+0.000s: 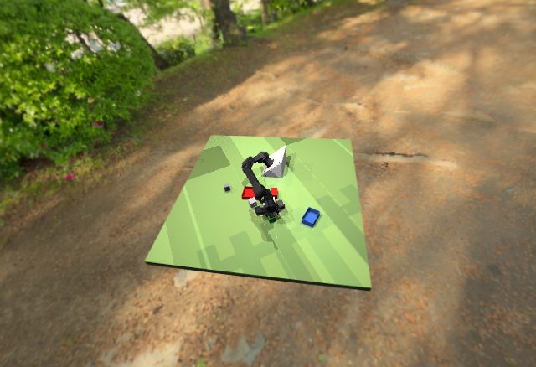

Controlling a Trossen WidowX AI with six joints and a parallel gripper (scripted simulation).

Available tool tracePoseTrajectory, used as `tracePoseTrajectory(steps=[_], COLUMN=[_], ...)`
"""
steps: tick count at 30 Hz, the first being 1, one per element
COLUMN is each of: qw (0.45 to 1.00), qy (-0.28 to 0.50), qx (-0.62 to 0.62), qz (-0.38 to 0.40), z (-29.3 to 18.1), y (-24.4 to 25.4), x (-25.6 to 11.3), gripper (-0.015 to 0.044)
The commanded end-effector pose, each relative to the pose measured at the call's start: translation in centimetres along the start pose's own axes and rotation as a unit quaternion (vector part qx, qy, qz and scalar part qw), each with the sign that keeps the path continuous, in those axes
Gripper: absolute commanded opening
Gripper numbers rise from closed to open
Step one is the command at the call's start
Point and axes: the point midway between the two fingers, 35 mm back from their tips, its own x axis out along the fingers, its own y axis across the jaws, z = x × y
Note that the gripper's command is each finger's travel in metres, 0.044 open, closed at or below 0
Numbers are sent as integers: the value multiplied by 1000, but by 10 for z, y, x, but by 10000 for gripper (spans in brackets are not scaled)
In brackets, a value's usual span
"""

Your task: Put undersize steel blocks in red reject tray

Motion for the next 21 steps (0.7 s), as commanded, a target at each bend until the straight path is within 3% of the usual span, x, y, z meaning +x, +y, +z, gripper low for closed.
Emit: tracePoseTrajectory(steps=[1, 7, 11, 21], qw=[1000, 1000, 1000, 1000], qy=[-4, -3, 2, 12], qx=[2, 2, -1, -5], qz=[-1, -1, 0, -3], z=[3, 5, 1, -1], y=[0, 1, 1, 0], x=[-3, -6, -34, -32], gripper=[0, 0, 0, 0])
